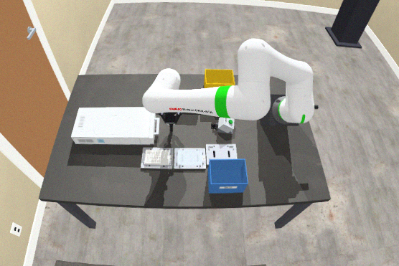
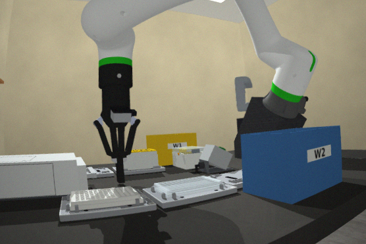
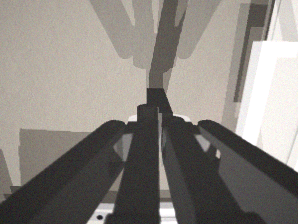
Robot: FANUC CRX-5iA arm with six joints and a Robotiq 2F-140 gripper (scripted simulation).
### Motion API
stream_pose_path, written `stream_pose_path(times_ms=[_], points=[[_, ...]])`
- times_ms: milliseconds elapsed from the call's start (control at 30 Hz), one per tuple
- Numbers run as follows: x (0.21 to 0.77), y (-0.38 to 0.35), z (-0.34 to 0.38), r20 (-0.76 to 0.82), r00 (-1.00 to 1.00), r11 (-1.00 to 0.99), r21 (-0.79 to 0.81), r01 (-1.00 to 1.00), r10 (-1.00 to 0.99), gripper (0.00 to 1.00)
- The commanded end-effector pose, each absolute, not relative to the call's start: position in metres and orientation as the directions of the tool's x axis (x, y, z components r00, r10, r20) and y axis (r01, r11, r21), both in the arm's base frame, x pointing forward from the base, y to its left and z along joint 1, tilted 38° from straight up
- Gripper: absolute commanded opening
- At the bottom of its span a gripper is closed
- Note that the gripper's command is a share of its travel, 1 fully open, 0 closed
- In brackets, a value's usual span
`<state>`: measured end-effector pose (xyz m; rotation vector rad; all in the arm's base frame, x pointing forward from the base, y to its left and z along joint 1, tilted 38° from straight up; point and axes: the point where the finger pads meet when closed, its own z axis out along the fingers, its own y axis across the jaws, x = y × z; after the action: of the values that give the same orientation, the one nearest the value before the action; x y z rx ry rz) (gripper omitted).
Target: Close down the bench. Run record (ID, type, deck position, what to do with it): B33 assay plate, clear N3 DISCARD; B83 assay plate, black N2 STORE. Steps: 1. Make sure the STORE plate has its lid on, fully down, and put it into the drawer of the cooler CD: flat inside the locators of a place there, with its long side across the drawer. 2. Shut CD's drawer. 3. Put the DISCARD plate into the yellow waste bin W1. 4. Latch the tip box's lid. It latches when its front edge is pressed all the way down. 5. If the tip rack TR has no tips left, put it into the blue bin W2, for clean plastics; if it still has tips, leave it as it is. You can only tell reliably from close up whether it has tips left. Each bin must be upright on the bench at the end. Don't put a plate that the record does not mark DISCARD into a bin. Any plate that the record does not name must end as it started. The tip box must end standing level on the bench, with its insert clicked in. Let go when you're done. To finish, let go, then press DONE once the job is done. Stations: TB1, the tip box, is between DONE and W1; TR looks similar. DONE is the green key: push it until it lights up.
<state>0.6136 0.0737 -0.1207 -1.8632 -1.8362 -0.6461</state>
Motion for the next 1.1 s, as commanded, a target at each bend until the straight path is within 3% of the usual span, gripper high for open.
stream_pose_path(times_ms=[0, 1067], points=[[0.614, 0.073, -0.120, 0.609, 0.007, -0.019, 0.013, 1.000, 0.793, 0.10], [0.613, 0.052, -0.093, 0.609, 0.007, -0.019, 0.013, 1.000, 0.793, 0.10]])
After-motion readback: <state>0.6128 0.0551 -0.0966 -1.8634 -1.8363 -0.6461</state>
